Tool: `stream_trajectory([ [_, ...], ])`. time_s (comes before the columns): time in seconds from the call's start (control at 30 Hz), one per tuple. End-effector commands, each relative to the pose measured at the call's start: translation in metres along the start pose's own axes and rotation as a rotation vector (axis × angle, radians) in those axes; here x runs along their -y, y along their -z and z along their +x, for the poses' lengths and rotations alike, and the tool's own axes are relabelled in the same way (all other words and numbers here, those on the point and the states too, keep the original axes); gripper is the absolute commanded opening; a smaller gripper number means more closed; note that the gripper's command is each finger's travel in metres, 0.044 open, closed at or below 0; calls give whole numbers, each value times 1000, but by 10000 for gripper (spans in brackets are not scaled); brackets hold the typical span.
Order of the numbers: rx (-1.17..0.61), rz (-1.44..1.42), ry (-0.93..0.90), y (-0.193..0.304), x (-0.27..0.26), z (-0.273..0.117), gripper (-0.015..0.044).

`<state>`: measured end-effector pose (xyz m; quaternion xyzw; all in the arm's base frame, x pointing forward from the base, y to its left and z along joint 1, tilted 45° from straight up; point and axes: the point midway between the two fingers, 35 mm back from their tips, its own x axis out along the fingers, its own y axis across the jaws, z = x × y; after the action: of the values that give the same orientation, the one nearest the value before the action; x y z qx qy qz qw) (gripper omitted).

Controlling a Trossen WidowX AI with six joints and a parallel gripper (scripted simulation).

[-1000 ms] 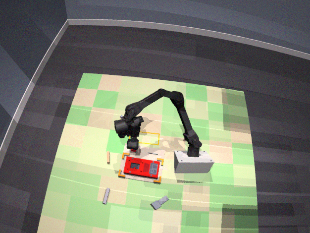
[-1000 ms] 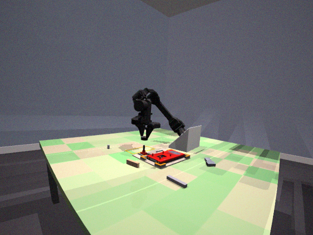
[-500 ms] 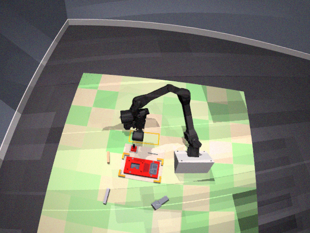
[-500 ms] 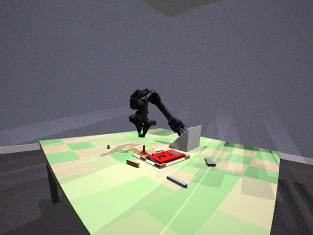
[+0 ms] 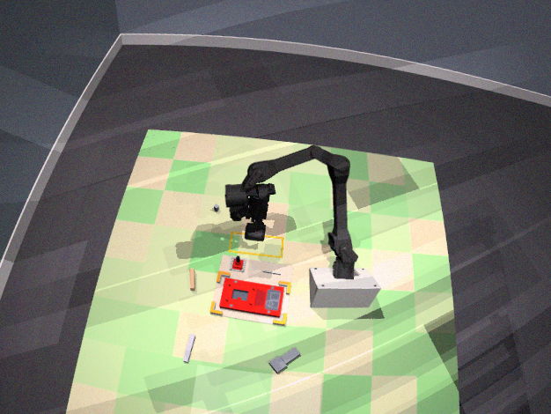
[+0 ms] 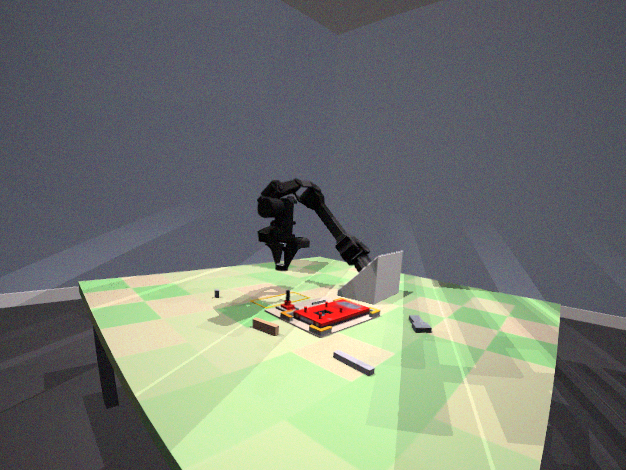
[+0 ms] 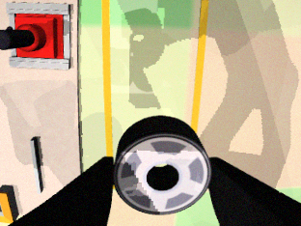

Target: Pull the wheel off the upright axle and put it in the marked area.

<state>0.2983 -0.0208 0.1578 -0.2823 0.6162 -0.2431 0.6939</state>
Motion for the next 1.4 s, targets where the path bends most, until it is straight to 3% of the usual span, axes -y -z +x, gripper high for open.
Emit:
stream_trajectory([
  [0.0, -3, -9, 6, 2, 1, 8, 0],
  [0.3, -3, -8, 5, 1, 1, 31, 0],
  [0.73, -2, -8, 9, 2, 3, 100, 0],
  [0.9, -2, -8, 10, 3, 3, 103, 0],
  [1.27, -3, 2, 6, 2, 3, 97, 289],
  [1.37, -3, -1, 5, 1, 2, 79, 300],
])
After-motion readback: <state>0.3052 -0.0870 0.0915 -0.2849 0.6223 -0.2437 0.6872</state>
